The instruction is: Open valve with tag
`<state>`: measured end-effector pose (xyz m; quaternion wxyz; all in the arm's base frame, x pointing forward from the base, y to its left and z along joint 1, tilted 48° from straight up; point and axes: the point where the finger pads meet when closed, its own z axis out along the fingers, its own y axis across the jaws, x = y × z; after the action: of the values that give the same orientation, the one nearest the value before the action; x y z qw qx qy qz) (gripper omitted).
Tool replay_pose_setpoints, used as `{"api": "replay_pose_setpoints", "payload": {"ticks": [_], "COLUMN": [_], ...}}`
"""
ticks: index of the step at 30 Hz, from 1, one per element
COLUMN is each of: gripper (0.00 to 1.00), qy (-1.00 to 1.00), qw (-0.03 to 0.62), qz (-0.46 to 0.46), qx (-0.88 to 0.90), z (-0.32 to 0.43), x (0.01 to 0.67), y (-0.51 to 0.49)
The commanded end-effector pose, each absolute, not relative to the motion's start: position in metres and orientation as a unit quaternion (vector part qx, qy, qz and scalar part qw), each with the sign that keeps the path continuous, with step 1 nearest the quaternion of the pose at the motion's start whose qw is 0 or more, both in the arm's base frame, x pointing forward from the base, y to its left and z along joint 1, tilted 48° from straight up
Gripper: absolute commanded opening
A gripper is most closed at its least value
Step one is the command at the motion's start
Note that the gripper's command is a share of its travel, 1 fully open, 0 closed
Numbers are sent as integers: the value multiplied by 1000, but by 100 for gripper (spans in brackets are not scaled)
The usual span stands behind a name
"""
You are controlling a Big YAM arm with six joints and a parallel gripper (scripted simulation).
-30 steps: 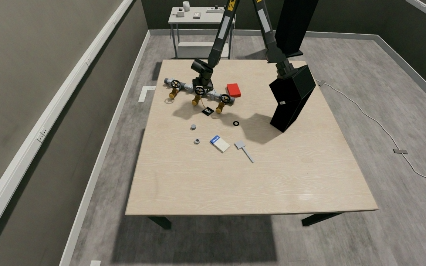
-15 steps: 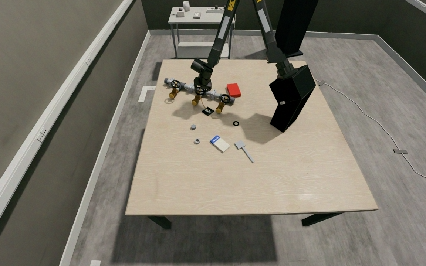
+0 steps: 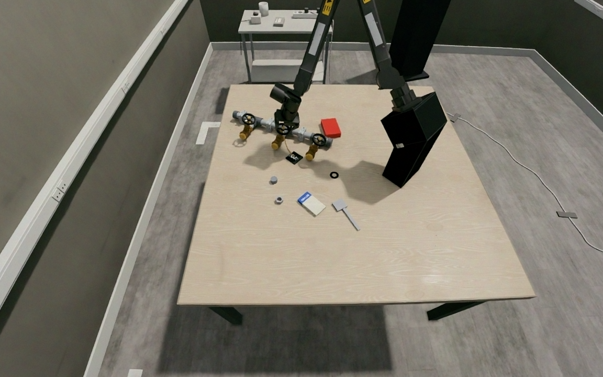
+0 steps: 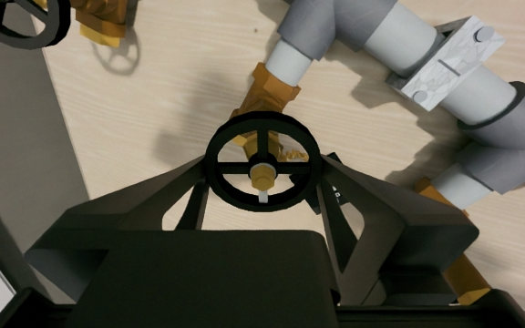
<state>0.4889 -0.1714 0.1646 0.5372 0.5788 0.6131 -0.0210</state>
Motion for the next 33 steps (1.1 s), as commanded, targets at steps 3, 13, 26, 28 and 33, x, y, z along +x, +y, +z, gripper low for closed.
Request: {"api": "replay_pose_setpoints", "payload": {"ticks": [3,13,26,28,33], "gripper": [0,0,0,0,0], "qy": [616,659,762,781,817], "qw": [542,538,509,497,458], "qz": [-32,-75,-200,-229,-298], "qx": [571,520,348,303,185], "z": [169,169,171,171,171], "x": [489,489,490,490,491], "y": [-175,-175,-175,-175,-174]}}
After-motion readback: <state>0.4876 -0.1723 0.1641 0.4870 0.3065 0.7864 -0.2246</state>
